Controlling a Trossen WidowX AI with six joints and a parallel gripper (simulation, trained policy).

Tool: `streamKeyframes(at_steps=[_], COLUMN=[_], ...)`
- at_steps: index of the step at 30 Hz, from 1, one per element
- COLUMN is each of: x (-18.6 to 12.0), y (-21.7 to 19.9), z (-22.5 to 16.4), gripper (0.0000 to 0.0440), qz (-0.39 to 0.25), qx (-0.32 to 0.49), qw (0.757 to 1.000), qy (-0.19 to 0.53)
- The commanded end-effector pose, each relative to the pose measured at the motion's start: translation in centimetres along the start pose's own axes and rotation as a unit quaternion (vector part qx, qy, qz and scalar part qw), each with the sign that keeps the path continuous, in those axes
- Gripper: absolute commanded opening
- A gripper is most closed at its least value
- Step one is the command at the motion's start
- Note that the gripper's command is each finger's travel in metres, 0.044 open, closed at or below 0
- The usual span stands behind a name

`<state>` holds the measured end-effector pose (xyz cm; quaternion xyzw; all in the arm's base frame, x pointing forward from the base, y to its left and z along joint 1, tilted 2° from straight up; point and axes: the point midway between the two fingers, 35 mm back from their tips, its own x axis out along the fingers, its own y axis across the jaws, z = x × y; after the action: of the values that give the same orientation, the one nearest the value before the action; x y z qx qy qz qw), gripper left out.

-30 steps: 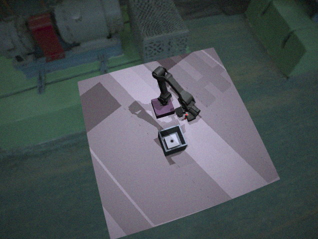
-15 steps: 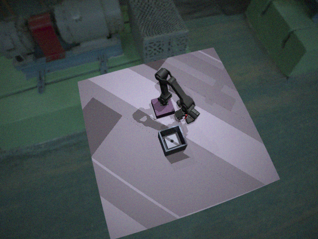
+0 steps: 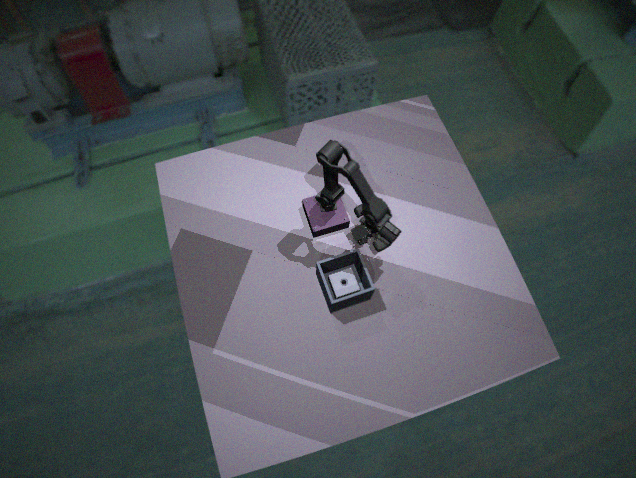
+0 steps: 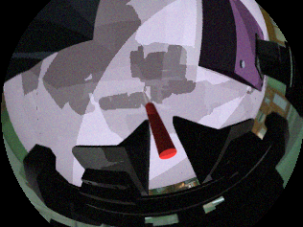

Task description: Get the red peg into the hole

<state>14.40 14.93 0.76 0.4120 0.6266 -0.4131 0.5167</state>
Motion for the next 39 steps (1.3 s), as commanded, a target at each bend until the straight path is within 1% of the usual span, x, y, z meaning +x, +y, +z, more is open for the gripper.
streamKeyframes(at_steps=[1,3,4,17,22,31,39], x=[0.4,0.5,0.4,-2.5,-4.2,-8.2,-12.3], y=[0.3,0.6,0.8,2.4,3.2,4.8,5.9], z=[-0.1,-0.3,-0.4,-1.9,-2.4,-2.8,-1.8], gripper=[0.0077,0.0032,0.0025,0.0,0.0,0.0,0.0], qz=[0.002,0.006,0.01,0.056,0.08,0.13,0.176], qx=[-0.01,-0.017,-0.016,0.0,-0.001,-0.014,-0.029], qw=[1.0,1.0,1.0,0.997,0.995,0.989,0.982], qy=[0.0,0.002,0.005,0.044,0.057,0.07,0.059])
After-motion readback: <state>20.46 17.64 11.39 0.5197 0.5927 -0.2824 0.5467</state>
